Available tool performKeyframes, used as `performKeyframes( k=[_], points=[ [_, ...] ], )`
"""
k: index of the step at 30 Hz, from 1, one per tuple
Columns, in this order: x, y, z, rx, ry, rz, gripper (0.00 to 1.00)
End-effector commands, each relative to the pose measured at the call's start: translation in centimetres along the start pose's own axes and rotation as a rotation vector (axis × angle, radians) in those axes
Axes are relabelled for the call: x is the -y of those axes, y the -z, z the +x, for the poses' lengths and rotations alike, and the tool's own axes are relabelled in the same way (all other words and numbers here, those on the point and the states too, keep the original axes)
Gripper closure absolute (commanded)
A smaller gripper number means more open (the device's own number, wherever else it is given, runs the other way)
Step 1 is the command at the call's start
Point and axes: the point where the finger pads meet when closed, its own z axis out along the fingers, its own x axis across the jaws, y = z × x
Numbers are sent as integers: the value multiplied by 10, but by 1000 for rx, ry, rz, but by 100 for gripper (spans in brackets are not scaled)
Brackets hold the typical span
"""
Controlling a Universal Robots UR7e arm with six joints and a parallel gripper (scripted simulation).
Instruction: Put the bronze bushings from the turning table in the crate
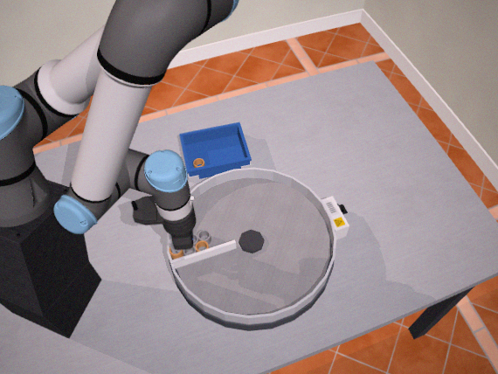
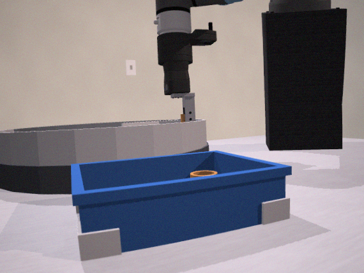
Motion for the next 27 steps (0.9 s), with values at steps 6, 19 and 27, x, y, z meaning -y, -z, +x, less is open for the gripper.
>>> performKeyframes(
  k=[6, 19, 27],
  points=[
    [0, 8, 0, 0, 0, -1, 100],
    [0, 11, 0, 1, 0, -1, 100],
    [0, 15, 0, 1, 0, -1, 100]
  ],
)
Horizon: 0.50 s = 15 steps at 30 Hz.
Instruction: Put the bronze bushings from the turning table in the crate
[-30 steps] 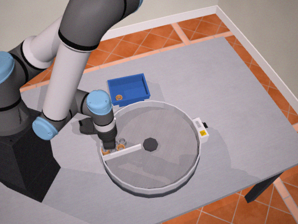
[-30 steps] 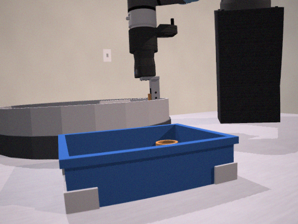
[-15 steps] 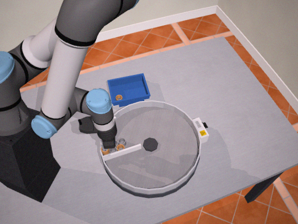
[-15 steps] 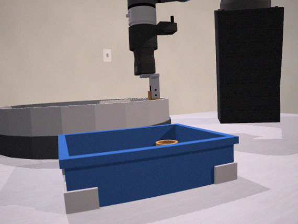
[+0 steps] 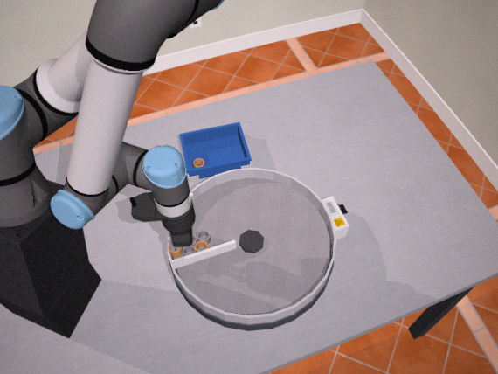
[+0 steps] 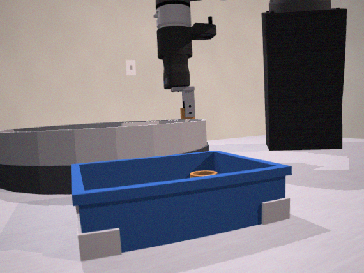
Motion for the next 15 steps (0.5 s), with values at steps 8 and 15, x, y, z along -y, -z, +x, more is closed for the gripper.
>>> performKeyframes(
  k=[8, 15],
  points=[
    [0, 3, 0, 0, 0, -1, 100],
    [0, 9, 0, 0, 0, -1, 100]
  ],
)
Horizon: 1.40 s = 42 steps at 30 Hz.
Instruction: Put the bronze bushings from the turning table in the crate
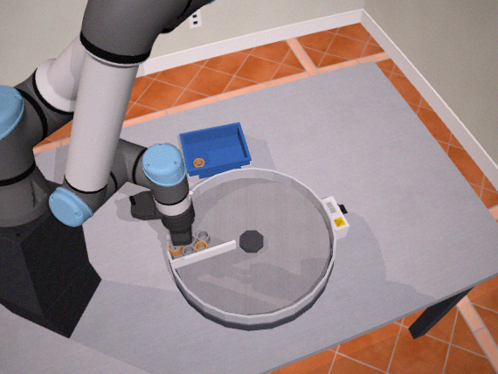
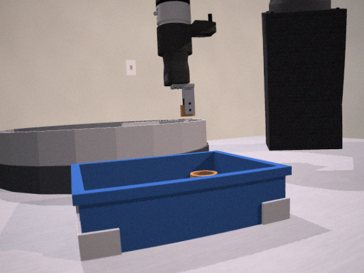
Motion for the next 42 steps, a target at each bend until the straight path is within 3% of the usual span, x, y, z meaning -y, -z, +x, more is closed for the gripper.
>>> performKeyframes(
  k=[1, 9, 14, 26, 31, 42],
  points=[
    [0, 3, 0, 0, 0, -1, 100],
    [0, 3, 0, 0, 0, -1, 100],
    [0, 24, 0, 0, 0, -1, 100],
    [0, 24, 0, 0, 0, -1, 100],
    [-1, 45, 0, 0, 1, -2, 100],
    [-1, 45, 0, 0, 1, -2, 100]
  ],
)
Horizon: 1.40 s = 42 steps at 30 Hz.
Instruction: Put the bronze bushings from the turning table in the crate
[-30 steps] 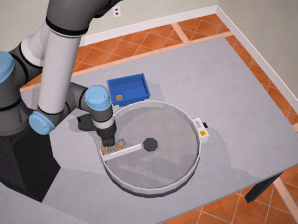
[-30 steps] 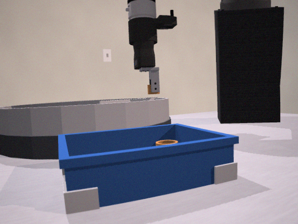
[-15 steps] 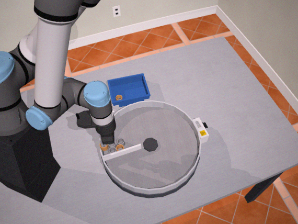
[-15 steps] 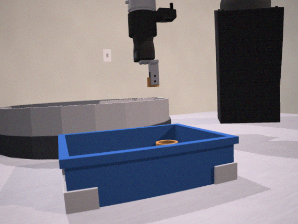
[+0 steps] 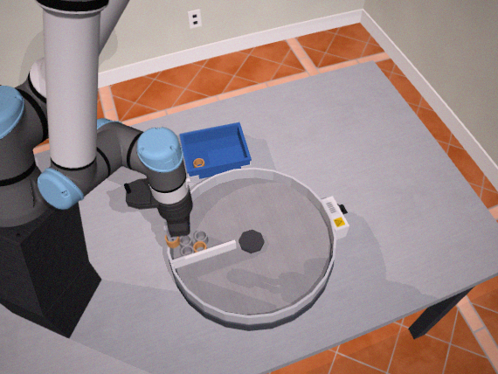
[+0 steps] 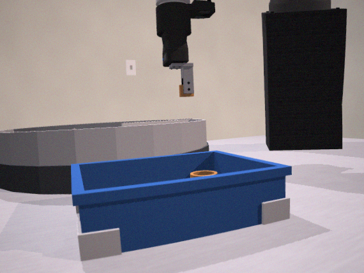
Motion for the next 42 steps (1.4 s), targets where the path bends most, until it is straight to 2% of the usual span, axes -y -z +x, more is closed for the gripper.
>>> performKeyframes(
  k=[1, 6, 18, 23, 35, 40, 42],
  points=[
    [0, 1, 0, 0, 0, 0, 100],
    [-24, 0, 47, 0, 0, 0, 100],
    [-24, 0, 47, 0, 0, 0, 100],
    [-47, 1, 93, -1, 2, -2, 100],
    [-47, 1, 93, -1, 2, -2, 100],
    [-70, 1, 139, -2, 3, -3, 100],
    [-70, 1, 139, -2, 3, -3, 100]
  ],
)
